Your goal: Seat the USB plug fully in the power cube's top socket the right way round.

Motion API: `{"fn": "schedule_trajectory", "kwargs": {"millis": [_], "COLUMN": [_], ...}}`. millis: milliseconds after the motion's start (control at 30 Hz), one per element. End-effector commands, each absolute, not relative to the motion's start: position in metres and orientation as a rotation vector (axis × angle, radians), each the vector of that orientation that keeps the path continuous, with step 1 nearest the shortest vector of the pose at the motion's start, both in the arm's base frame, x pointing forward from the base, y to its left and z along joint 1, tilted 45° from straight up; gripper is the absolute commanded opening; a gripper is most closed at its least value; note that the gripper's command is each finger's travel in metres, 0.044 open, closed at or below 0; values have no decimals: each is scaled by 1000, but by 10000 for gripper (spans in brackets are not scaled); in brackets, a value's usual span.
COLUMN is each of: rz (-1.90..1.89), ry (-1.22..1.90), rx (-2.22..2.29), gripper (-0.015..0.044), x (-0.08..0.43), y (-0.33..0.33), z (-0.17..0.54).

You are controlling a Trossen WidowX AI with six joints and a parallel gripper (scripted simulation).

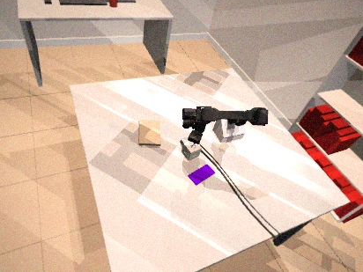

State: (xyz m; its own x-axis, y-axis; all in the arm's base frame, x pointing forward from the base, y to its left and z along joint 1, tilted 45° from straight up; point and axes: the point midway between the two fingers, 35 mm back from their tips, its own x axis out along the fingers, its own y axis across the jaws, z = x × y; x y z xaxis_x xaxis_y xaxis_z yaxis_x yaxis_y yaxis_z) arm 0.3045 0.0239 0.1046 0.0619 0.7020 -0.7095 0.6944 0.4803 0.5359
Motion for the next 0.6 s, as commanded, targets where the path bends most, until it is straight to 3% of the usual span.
{"fn": "schedule_trajectory", "kwargs": {"millis": [0,567], "rz": [-67,-457], "ry": [1656,1698], "rx": [1290,1617], "gripper": [0,0], "x": [305,305], "y": [24,24], "z": [104,104]}}
